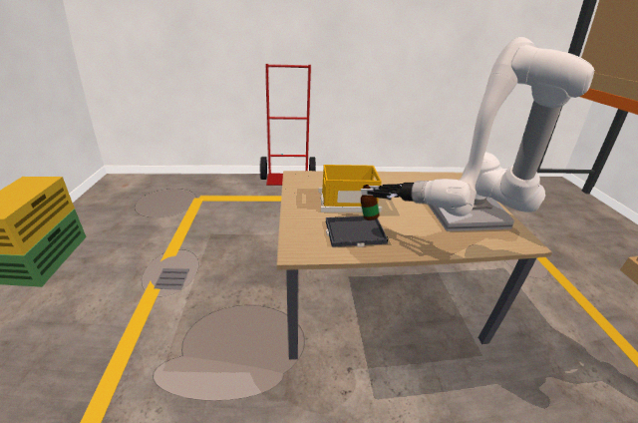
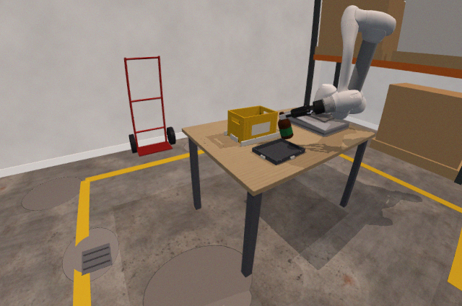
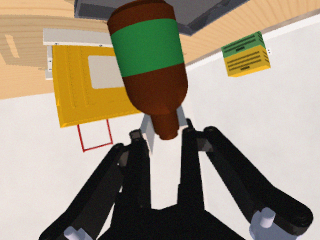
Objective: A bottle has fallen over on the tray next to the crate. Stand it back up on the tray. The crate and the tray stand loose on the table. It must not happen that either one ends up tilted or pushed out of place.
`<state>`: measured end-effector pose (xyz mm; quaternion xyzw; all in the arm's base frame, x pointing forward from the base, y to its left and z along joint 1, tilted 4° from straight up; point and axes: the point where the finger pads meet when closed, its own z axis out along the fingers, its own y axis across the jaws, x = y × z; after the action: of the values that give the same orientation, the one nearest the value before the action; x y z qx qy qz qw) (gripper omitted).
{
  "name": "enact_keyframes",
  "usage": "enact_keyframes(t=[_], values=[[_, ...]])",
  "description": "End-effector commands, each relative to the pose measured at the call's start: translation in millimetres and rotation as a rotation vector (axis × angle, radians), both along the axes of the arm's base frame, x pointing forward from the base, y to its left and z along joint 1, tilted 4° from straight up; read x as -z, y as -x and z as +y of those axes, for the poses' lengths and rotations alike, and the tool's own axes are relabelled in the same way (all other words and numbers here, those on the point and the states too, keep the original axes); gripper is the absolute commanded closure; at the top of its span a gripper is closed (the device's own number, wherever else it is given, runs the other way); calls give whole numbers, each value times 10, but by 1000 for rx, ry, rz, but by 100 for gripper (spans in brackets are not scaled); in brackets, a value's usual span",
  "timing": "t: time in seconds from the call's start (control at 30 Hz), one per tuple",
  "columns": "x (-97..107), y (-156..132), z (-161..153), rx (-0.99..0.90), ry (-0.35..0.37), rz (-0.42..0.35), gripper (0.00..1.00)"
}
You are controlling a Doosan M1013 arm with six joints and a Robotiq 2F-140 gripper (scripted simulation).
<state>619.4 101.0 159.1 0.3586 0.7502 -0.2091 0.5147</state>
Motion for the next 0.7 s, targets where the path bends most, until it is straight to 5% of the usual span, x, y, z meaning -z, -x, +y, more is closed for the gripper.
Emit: enact_keyframes(t=[0.0, 0.67], values=[[7, -34, -7, -3, 0, 2, 90], [29, -34, -5, -3, 0, 2, 90]])
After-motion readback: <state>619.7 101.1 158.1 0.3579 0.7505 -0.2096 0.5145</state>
